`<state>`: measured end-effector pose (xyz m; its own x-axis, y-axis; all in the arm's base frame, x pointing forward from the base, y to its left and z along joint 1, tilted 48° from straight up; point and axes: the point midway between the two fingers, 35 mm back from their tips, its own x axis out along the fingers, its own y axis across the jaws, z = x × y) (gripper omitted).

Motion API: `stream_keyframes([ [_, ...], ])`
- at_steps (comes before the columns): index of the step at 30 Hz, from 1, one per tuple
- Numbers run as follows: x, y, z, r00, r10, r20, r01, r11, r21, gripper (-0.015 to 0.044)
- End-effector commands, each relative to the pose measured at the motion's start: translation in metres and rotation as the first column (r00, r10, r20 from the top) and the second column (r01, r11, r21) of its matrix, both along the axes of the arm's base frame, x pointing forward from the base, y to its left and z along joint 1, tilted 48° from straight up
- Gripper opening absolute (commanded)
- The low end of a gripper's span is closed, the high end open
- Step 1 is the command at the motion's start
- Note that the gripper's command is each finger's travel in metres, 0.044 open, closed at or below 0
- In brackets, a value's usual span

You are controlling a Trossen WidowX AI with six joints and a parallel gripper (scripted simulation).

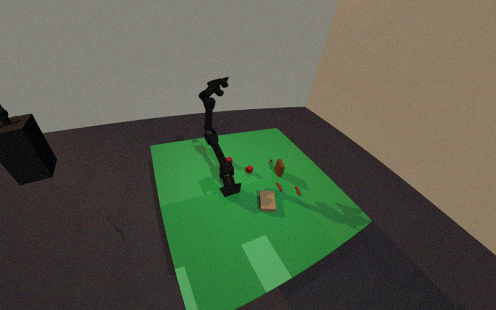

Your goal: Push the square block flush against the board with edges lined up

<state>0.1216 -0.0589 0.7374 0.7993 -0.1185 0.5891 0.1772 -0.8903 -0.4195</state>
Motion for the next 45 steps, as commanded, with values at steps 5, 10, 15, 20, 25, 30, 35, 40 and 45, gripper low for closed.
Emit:
stream_keyframes([
  [5,0.000,-0.009,-0.001,1.000,0.022,0.012,-0.022,0.999,0.038,0.0269],
  [10,0.004,-0.039,-0.005,0.995,0.088,0.056,-0.096,0.982,0.164,0.0138],
  [15,0.011,-0.070,-0.013,0.989,0.129,0.078,-0.146,0.945,0.292,0.0006],
  [20,0.020,-0.099,-0.022,0.982,0.159,0.101,-0.187,0.892,0.412,0.0000],
  [25,0.027,-0.116,-0.028,0.971,0.192,0.145,-0.239,0.838,0.490,0.0000],
  [30,0.042,-0.142,-0.040,0.955,0.231,0.186,-0.296,0.743,0.600,0.0000],
  [35,0.063,-0.170,-0.061,0.943,0.268,0.198,-0.327,0.628,0.706,0.0000],
  [40,0.089,-0.191,-0.084,0.929,0.306,0.206,-0.342,0.505,0.793,0.0000],
  [45,0.115,-0.209,-0.108,0.916,0.336,0.221,-0.344,0.367,0.864,0.0000],
])
